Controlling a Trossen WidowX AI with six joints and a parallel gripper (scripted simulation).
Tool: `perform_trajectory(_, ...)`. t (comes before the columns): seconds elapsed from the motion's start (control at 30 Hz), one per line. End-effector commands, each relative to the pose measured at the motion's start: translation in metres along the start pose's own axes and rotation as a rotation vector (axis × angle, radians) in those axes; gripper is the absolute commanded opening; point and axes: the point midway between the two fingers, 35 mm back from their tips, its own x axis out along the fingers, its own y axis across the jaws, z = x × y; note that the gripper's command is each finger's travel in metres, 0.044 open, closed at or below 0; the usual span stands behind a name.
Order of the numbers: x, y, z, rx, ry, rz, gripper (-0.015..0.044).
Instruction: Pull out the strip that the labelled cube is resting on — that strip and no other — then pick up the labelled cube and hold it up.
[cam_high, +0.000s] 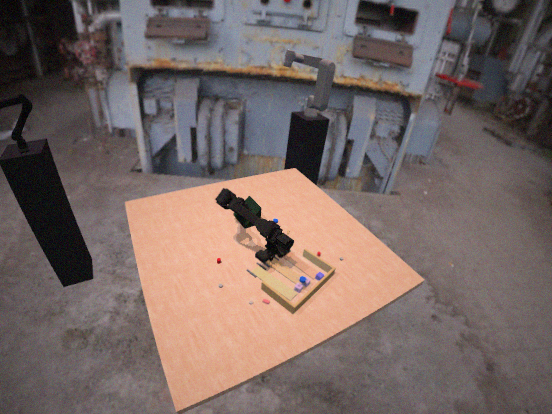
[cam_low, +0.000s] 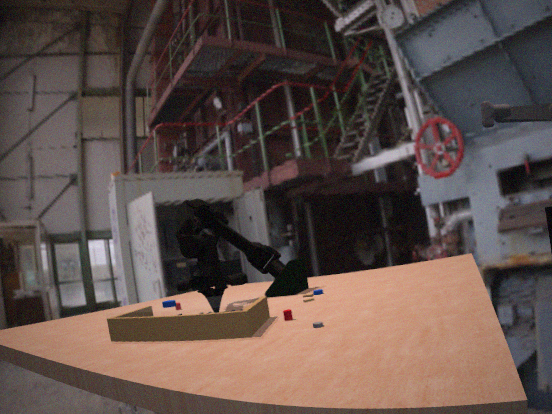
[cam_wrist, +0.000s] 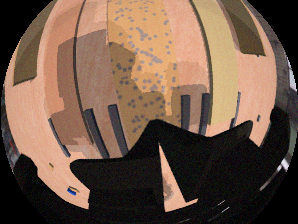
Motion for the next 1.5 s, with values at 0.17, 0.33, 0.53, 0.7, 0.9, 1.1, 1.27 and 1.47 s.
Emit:
perform_trajectory(0.17, 0.0017, 0.0004, -0.0007, -0.008, 0.002, -0.003, 0.0)
perform_trajectory(0.33, 0.0017, 0.0004, -0.0007, -0.008, 0.002, -0.003, 0.0)
perform_trajectory(0.53, 0.002, 0.0004, -0.0007, -0.008, 0.002, -0.003, 0.0)
perform_trajectory(0.7, 0.0026, 0.0004, -0.0007, -0.008, 0.002, -0.003, 0.0)
perform_trajectory(0.9, 0.0032, 0.0004, -0.0007, -0.008, 0.002, -0.003, 0.0)
perform_trajectory(1.1, 0.0038, 0.0004, -0.0007, -0.008, 0.002, -0.003, 0.0)
perform_trajectory(1.27, 0.0042, 0.0004, -0.0007, -0.008, 0.002, -0.003, 0.0)
perform_trajectory(1.47, 0.0044, 0.0005, -0.0059, -0.008, 0.003, -0.003, 0.0)
